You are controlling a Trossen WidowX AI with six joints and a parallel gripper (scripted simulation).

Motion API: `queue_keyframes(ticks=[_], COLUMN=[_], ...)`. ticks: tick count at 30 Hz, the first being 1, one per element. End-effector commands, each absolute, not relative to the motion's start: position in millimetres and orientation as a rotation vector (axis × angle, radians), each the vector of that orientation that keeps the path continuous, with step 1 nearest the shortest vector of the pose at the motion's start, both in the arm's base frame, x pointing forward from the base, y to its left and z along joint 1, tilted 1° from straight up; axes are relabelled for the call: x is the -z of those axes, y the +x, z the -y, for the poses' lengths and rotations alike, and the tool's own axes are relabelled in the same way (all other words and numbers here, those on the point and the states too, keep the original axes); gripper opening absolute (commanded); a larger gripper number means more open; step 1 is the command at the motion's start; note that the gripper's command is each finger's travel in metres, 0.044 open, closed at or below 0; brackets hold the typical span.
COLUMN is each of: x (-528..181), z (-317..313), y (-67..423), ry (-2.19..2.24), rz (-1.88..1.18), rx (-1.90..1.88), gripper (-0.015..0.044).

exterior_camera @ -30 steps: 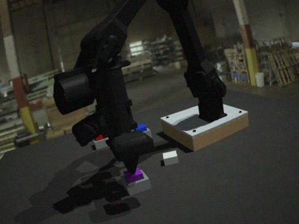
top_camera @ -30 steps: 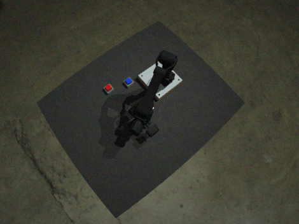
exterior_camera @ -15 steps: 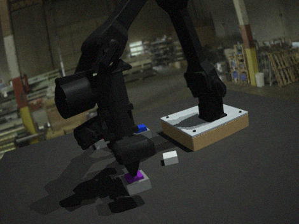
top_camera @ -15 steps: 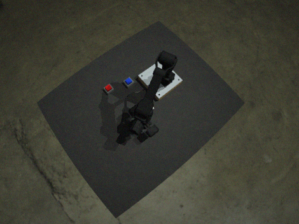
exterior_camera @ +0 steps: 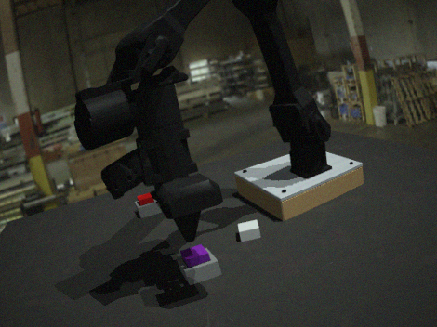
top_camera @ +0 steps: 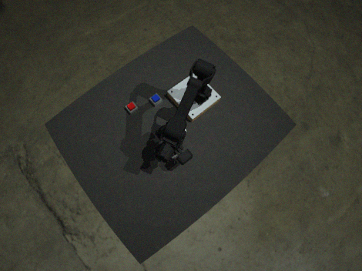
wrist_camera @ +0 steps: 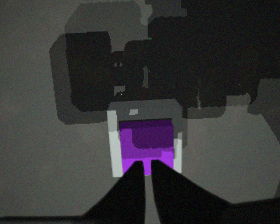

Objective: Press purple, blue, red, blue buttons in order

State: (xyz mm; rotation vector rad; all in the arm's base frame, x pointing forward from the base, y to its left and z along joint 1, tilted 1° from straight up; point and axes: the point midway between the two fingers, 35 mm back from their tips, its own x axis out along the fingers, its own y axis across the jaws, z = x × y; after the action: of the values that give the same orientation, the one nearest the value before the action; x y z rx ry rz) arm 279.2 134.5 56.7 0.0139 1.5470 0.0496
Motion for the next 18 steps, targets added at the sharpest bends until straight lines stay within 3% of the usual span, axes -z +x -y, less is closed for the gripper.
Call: queue_keyframes(ticks=[1, 6, 11, 18], x=[-65, -122, -124, -123], z=[-133, -131, -128, -35], y=[279, 278, 278, 283], ry=[0.007, 0.007, 0.007, -0.001], rz=[-1.548, -1.548, -1.548, -1.547], rx=[-0.045, -0.045, -0.045, -0.037], gripper=[0.0020, 0.0020, 0.0020, 0.0020])
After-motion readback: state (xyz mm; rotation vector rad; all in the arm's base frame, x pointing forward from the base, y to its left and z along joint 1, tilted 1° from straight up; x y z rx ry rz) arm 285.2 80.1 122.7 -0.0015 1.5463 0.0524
